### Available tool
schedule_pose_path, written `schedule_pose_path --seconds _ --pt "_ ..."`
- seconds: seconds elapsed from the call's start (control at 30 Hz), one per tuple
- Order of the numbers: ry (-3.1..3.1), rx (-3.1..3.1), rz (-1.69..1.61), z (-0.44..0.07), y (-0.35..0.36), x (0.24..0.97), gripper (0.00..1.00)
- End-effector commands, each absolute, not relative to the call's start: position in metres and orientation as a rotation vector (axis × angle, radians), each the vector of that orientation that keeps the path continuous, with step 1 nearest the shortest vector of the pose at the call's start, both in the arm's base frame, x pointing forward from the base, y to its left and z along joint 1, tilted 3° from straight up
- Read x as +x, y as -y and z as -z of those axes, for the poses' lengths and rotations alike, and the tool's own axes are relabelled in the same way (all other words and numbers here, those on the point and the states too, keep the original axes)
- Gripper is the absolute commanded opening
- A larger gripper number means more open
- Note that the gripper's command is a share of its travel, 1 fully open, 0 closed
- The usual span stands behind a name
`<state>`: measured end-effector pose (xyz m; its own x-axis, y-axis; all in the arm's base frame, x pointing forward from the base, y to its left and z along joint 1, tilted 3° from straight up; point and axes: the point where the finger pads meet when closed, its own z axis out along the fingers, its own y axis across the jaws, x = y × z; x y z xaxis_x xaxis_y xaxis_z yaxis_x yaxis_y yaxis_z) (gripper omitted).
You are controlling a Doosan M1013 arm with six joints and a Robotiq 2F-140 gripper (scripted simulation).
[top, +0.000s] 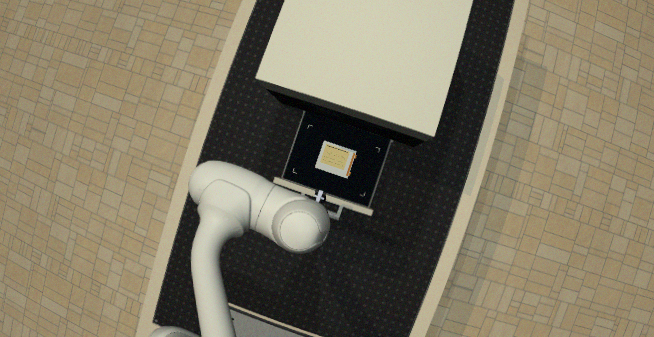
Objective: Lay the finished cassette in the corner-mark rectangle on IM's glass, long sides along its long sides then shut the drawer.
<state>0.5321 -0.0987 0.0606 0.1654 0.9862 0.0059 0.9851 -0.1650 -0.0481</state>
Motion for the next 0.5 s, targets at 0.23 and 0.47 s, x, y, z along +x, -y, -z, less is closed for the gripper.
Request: schedule_pose_path --seconds 0.23,0.47 --pt "2.003 -2.367 -0.041 -0.049 0.098 0.532 0.27" --pt "2.003 -2.367 -0.041 -0.041 0.098 0.531 0.27"
